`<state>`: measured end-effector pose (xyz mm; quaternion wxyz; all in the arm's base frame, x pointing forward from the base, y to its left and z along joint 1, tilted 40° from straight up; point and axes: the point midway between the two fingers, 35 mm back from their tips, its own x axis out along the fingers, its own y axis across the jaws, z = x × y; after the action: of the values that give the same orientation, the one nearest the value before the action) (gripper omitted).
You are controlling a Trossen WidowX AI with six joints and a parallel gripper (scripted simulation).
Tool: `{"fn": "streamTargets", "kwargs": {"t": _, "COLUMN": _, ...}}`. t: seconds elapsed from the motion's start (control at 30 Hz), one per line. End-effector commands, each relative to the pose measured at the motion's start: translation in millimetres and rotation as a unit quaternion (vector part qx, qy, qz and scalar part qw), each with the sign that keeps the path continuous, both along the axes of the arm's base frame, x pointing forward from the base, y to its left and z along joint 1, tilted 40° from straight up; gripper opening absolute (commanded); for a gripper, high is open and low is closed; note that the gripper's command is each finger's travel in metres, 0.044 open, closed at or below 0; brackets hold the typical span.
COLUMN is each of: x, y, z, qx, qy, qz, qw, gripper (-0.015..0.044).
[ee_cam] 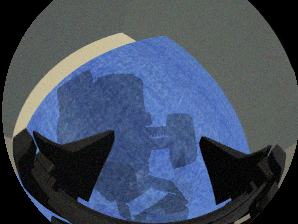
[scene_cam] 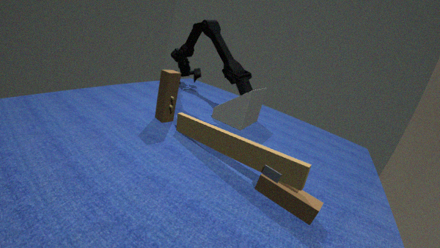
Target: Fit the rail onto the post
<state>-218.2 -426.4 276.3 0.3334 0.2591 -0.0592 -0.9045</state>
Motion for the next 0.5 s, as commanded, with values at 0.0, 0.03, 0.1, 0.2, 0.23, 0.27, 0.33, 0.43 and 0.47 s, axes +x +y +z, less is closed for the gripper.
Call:
{"fn": "streamTargets", "kwargs": {"t": 0.0, "x": 24.5, "y": -7.4, "z": 10.3, "qx": 0.013, "qy": 0.032, "qz": 0.048, "qw": 0.998, "gripper": 0.044}}
{"fn": "streamTargets", "kwargs": {"t": 0.03, "x": 30.9, "y": -9.3, "z": 12.1, "qx": 0.017, "qy": 0.04, "qz": 0.061, "qw": 0.997, "gripper": 0.044}}
{"fn": "streamTargets", "kwargs": {"t": 0.1, "x": 43.6, "y": -13.0, "z": 15.1, "qx": 0.025, "qy": 0.056, "qz": 0.084, "qw": 0.995, "gripper": 0.044}}
{"fn": "streamTargets", "kwargs": {"t": 0.2, "x": 63.1, "y": -18.2, "z": 18.8, "qx": 0.037, "qy": 0.079, "qz": 0.12, "qw": 0.989, "gripper": 0.044}}
{"fn": "streamTargets", "kwargs": {"t": 0.23, "x": 69.7, "y": -19.8, "z": 20.0, "qx": 0.041, "qy": 0.087, "qz": 0.132, "qw": 0.987, "gripper": 0.044}}
{"fn": "streamTargets", "kwargs": {"t": 0.27, "x": 76.3, "y": -21.3, "z": 21.2, "qx": 0.045, "qy": 0.095, "qz": 0.143, "qw": 0.984, "gripper": 0.044}}
{"fn": "streamTargets", "kwargs": {"t": 0.33, "x": 89.6, "y": -24.0, "z": 23.4, "qx": 0.052, "qy": 0.111, "qz": 0.167, "qw": 0.978, "gripper": 0.044}}
{"fn": "streamTargets", "kwargs": {"t": 0.43, "x": 117.0, "y": -30.2, "z": 30.1, "qx": 0.056, "qy": 0.137, "qz": 0.213, "qw": 0.966, "gripper": 0.044}}
{"fn": "streamTargets", "kwargs": {"t": 0.47, "x": 128.1, "y": -32.4, "z": 33.1, "qx": 0.056, "qy": 0.146, "qz": 0.231, "qw": 0.96, "gripper": 0.044}}
